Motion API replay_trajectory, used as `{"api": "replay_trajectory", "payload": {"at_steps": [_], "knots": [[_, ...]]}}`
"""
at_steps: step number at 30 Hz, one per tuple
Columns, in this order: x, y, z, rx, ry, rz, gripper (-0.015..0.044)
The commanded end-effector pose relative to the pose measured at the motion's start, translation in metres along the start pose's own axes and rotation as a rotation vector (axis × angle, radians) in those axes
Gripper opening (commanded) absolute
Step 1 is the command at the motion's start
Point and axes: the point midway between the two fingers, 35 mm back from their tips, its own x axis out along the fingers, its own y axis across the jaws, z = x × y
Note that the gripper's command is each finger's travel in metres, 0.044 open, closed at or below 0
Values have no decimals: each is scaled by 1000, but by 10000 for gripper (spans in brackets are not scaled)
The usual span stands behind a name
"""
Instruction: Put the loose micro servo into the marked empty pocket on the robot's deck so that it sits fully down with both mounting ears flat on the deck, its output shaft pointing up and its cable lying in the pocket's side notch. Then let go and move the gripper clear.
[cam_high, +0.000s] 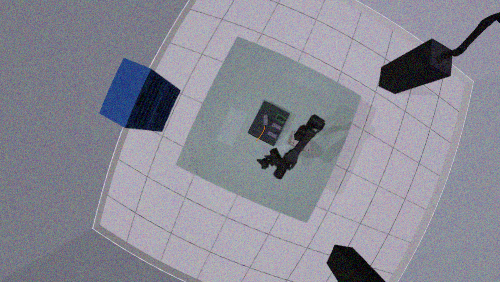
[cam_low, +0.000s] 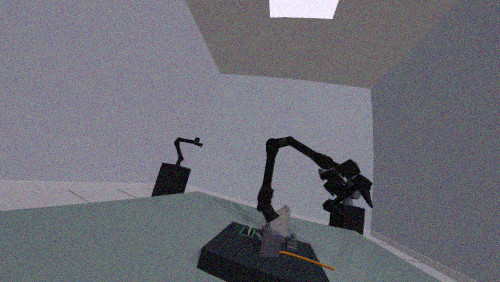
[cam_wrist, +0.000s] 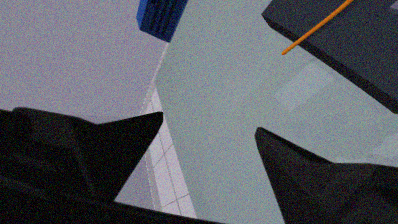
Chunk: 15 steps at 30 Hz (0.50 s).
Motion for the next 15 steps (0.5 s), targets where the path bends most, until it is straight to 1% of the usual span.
{"api": "replay_trajectory", "payload": {"at_steps": [1,8,15], "knots": [[16,2,45,17,9,-146,440],[36,-14,112,47,22,-370,440],[46,-40,178,84,64,-590,440]]}}
